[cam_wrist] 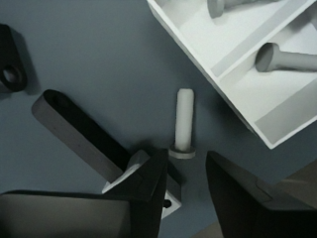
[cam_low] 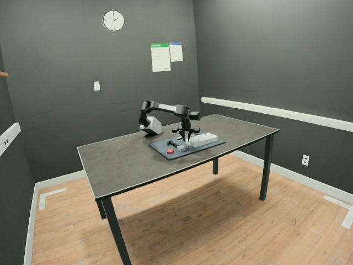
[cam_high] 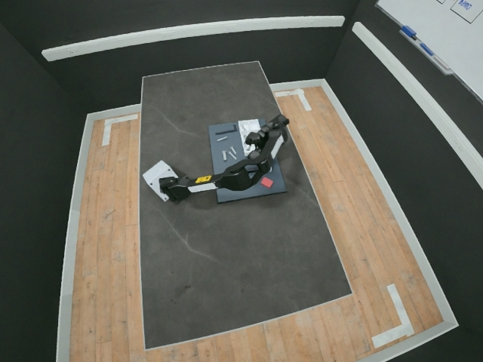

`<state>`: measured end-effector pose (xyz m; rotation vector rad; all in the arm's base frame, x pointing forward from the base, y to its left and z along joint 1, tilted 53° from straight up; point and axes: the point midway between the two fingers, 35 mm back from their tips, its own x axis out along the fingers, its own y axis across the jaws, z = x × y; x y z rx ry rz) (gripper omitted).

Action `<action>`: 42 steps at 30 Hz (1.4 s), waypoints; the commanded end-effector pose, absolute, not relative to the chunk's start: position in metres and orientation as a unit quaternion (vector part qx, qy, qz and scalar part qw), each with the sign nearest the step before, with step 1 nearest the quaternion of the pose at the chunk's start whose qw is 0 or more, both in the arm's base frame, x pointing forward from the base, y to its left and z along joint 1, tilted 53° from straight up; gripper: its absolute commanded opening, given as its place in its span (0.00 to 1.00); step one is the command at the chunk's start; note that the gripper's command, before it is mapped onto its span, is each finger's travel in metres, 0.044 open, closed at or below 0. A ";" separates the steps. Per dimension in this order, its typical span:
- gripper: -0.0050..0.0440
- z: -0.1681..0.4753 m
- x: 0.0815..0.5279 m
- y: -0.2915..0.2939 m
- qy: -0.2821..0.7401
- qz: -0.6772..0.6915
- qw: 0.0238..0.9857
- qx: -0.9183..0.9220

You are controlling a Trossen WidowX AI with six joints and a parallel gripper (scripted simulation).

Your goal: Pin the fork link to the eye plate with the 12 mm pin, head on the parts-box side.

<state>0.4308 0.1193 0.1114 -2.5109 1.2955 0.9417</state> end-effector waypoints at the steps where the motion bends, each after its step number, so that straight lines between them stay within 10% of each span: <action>1: 0.33 0.123 0.431 0.124 0.427 0.306 0.094 -0.846; 16: 0.33 0.123 0.431 0.124 0.427 0.306 0.094 -0.846; 17: 0.61 0.123 0.431 0.124 0.427 0.306 0.094 -0.846; 42: 0.61 0.119 0.414 0.116 0.396 0.346 0.012 -0.850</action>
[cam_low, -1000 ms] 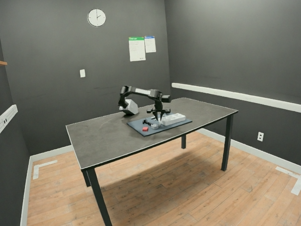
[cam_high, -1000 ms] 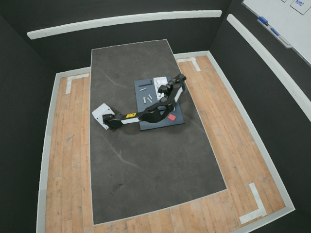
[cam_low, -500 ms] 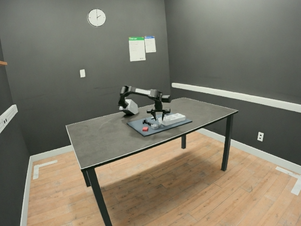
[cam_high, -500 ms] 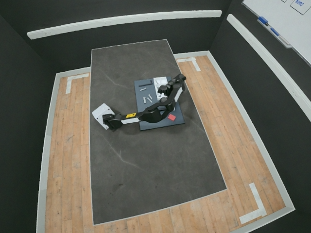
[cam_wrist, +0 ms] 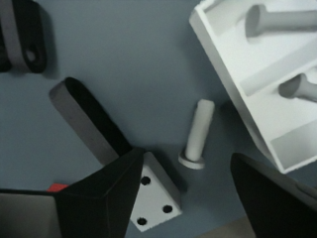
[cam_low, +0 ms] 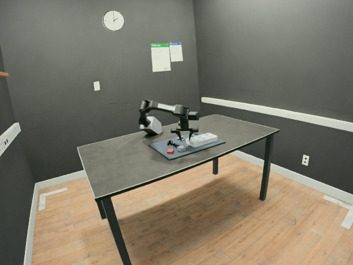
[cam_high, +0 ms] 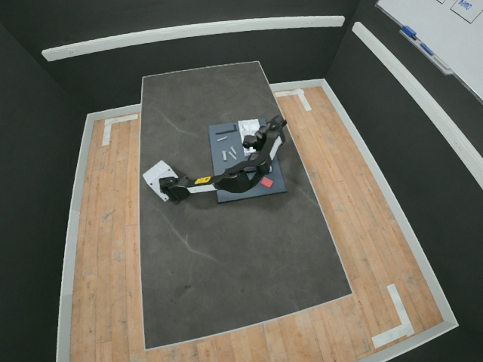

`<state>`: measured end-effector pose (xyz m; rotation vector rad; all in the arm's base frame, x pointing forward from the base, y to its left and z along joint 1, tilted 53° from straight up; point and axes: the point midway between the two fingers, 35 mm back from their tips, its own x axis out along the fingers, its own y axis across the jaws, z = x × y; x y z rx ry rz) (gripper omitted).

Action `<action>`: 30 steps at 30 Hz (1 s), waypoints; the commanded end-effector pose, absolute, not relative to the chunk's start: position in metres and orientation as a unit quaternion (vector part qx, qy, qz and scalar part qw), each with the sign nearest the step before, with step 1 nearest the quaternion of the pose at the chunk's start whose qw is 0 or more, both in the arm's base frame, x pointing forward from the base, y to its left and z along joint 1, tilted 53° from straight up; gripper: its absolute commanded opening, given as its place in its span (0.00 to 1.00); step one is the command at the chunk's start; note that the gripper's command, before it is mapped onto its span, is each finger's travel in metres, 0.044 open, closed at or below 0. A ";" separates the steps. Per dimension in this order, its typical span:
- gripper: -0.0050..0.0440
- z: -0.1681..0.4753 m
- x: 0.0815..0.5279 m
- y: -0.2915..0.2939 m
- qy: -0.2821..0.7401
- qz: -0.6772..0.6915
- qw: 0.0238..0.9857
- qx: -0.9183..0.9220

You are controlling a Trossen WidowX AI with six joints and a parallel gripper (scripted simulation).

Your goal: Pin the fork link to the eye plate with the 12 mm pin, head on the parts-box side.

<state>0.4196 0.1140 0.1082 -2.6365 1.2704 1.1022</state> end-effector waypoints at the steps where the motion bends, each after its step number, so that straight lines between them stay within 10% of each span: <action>1: 0.61 0.118 0.411 0.115 0.396 0.346 0.012 -0.850; 30: 0.61 0.097 0.325 0.075 0.399 0.346 0.014 -0.849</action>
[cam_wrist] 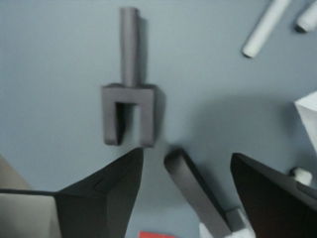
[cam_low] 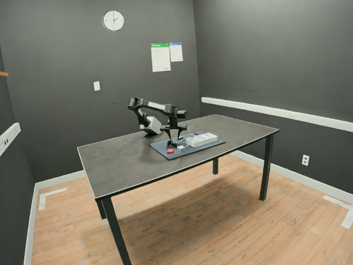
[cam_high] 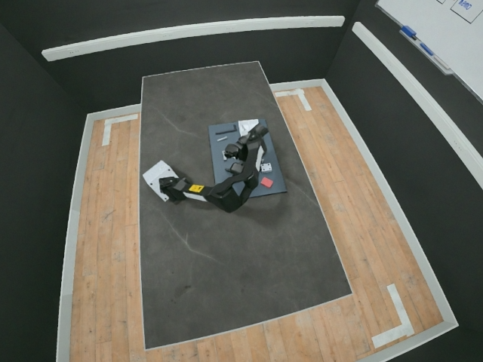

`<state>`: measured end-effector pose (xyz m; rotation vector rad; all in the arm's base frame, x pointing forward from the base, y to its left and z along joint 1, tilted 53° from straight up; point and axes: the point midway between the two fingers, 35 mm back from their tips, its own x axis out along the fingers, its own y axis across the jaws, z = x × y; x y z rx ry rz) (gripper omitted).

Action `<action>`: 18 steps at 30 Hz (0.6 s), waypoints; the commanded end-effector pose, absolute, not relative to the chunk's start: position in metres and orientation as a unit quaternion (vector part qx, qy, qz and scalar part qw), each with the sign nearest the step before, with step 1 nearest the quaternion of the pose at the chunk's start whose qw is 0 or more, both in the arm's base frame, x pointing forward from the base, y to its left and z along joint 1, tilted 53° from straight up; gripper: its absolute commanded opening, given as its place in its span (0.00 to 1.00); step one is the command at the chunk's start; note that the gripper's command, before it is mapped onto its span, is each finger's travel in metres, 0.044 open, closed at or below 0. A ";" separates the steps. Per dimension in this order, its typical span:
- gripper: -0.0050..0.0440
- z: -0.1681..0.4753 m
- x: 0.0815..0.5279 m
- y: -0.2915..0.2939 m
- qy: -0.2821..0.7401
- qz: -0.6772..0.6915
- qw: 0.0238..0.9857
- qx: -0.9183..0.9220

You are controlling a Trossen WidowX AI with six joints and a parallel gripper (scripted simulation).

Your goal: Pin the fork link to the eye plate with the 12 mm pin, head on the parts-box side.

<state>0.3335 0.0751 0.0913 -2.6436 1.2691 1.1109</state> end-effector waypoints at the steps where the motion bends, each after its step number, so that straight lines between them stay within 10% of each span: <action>1: 0.61 0.096 0.322 0.073 0.399 0.346 0.014 -0.849; 18: 0.61 0.089 0.294 0.060 0.399 0.347 0.013 -0.849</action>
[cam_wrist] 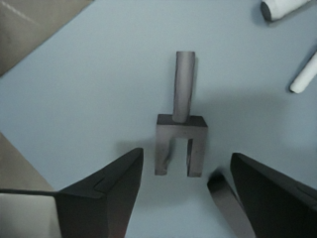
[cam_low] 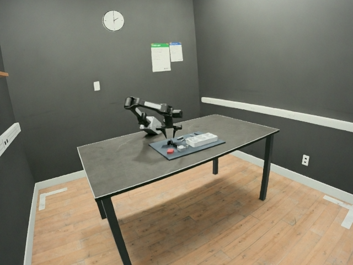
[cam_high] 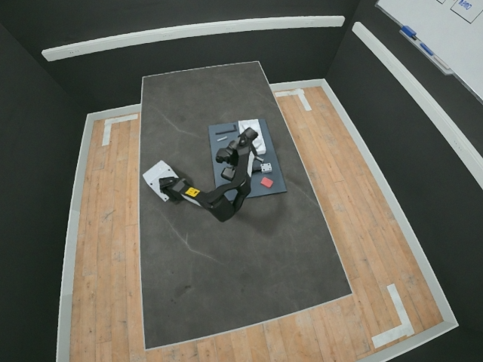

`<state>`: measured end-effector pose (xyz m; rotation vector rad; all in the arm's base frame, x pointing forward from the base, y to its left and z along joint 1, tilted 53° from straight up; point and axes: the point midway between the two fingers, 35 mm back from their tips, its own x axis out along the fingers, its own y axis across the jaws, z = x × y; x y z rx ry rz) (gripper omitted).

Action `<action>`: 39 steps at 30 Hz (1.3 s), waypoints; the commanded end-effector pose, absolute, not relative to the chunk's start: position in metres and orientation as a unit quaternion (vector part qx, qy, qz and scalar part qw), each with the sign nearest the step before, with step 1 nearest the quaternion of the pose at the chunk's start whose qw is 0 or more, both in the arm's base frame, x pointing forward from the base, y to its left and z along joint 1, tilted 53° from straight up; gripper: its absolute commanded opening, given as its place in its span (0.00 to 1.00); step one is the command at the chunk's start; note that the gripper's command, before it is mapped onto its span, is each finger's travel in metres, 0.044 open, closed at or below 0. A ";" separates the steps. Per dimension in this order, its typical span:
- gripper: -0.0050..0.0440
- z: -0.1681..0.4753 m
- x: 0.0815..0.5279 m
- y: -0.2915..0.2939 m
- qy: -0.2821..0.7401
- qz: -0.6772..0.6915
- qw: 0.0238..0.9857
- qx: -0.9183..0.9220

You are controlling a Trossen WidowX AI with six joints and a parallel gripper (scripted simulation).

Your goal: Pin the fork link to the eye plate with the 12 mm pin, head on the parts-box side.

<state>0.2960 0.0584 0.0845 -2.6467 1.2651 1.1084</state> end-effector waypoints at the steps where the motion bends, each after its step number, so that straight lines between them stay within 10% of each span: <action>1: 0.61 0.089 0.294 0.060 0.399 0.347 0.013 -0.849; 39: 0.61 0.074 0.301 0.045 0.402 0.352 0.004 -0.845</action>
